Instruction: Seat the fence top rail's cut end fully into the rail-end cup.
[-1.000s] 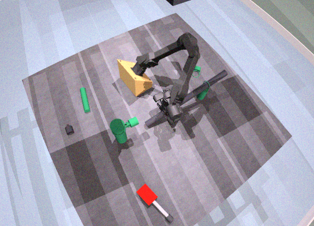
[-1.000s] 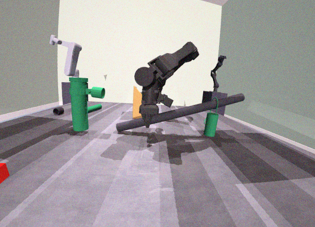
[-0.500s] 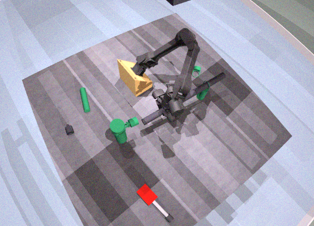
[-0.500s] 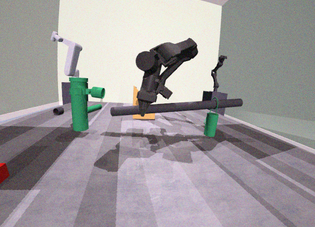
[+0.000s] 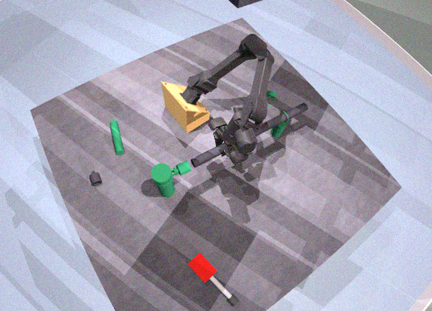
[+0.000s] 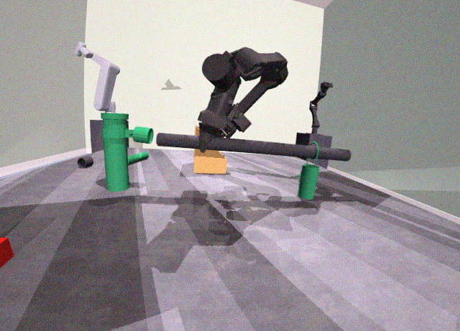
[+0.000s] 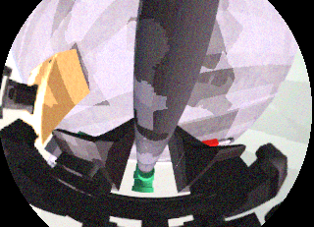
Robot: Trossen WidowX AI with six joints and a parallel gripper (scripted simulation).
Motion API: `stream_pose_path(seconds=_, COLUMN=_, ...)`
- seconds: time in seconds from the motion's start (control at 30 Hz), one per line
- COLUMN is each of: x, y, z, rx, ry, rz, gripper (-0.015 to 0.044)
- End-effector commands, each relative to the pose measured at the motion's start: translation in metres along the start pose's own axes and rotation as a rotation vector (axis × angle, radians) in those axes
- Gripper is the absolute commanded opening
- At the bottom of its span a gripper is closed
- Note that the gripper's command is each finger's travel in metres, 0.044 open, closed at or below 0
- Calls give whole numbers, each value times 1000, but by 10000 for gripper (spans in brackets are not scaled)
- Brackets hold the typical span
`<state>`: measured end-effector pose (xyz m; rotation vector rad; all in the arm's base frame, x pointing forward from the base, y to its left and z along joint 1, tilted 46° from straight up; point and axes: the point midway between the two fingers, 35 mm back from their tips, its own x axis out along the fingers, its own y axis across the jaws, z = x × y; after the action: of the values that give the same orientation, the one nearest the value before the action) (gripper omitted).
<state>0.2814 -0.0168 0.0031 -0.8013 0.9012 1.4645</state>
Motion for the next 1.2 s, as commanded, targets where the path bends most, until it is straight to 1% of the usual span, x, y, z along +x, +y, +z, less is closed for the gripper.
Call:
stream_pose_path(seconds=0.0, x=-4, y=-1, z=-4, rx=-5, ry=18, rz=-6, gripper=0)
stream_pose_path(seconds=0.33, x=0, y=0, z=0, rx=0, ry=0, rz=0, gripper=0)
stream_pose_path(seconds=1.17, x=-9, y=-5, z=-9, rx=0, ry=1, rz=0, gripper=0)
